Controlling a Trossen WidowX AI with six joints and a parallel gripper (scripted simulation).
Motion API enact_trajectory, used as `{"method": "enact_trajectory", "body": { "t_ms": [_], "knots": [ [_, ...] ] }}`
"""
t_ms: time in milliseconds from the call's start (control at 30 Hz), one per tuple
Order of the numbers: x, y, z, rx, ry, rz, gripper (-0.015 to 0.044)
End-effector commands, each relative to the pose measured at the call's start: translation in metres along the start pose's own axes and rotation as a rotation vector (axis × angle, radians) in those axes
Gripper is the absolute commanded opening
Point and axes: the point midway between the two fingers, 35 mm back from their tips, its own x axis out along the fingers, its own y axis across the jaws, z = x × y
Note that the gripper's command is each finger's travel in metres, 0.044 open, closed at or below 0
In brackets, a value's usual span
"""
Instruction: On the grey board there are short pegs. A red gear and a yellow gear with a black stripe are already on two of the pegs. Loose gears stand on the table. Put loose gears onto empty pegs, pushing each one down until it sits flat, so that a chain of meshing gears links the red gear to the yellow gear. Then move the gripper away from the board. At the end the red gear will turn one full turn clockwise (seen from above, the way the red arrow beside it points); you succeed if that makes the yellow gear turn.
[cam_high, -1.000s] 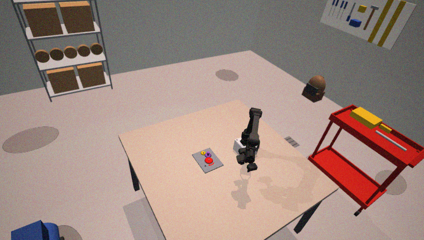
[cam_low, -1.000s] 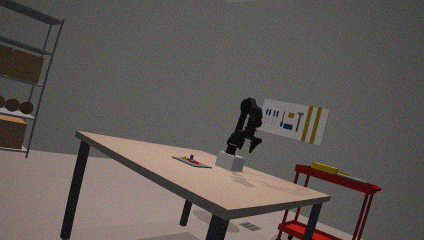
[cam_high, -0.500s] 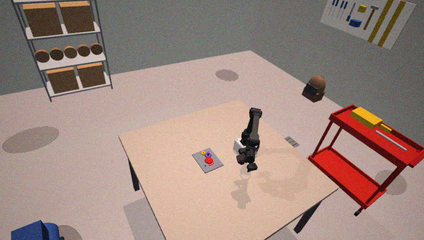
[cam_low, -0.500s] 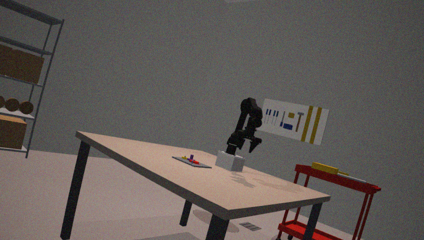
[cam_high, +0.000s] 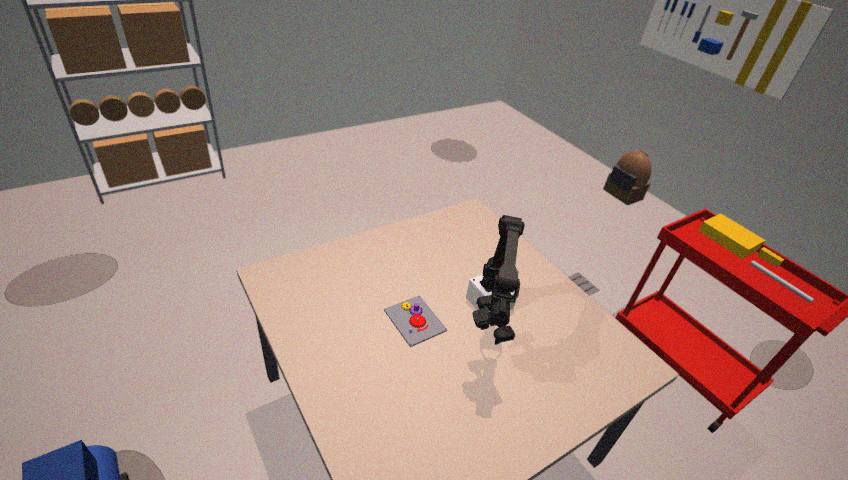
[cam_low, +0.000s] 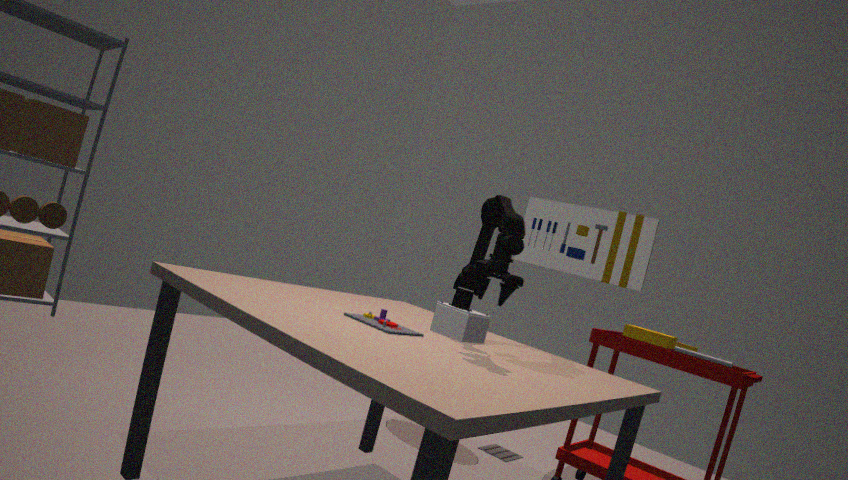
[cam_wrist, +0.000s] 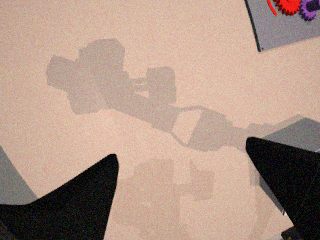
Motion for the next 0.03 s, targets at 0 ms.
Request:
{"method": "enact_trajectory", "body": {
  "t_ms": [0],
  "knots": [
    [-0.0005,0.0001,-0.0004,0.006,0.002,0.001,0.044]
  ]
}}
